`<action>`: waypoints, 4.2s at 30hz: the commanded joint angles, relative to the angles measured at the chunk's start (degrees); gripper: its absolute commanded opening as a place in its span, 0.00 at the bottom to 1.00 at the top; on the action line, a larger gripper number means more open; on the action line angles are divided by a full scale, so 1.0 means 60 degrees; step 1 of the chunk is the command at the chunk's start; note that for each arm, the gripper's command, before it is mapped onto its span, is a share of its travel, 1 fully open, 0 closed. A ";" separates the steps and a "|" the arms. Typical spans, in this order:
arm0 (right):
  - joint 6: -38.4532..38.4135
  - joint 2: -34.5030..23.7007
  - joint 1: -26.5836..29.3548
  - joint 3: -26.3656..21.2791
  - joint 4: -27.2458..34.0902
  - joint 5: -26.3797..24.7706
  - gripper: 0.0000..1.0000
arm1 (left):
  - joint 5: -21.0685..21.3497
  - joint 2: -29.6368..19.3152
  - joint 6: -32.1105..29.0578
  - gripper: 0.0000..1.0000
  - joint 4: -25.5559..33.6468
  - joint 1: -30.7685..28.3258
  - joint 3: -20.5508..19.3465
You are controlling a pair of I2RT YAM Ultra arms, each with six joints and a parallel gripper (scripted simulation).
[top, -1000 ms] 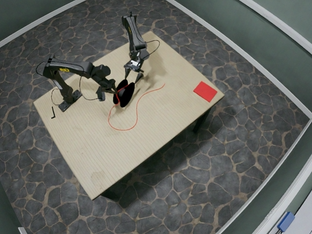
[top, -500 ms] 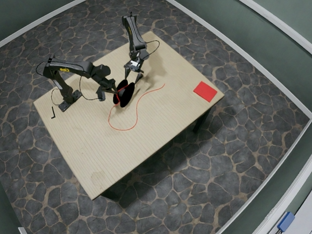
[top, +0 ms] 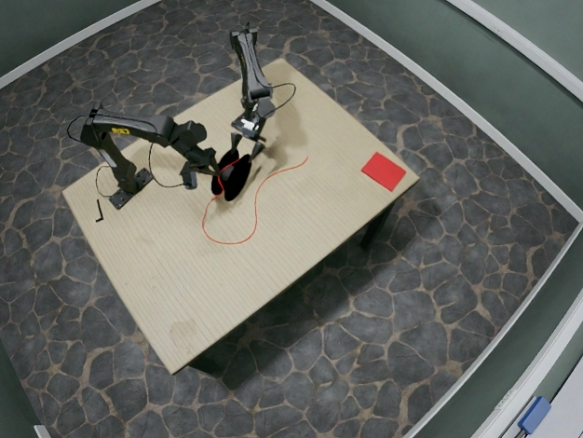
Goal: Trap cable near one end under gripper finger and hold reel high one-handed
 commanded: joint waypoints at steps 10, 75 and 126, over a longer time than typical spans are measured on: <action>-0.0047 -0.0246 -0.0041 0.0030 -0.0033 0.0124 0.00 | -0.0468 0.0700 -0.0530 0.75 0.1078 -0.0571 -0.0165; 0.0007 0.0052 0.0003 0.0054 -0.0009 0.0132 0.00 | -0.0657 0.0874 -0.0800 0.06 0.1677 -0.0822 -0.0261; -0.0448 -0.0431 -0.0582 0.0521 -0.0520 -0.0322 0.30 | -0.0654 0.0857 -0.0772 0.00 0.1637 -0.0817 -0.0005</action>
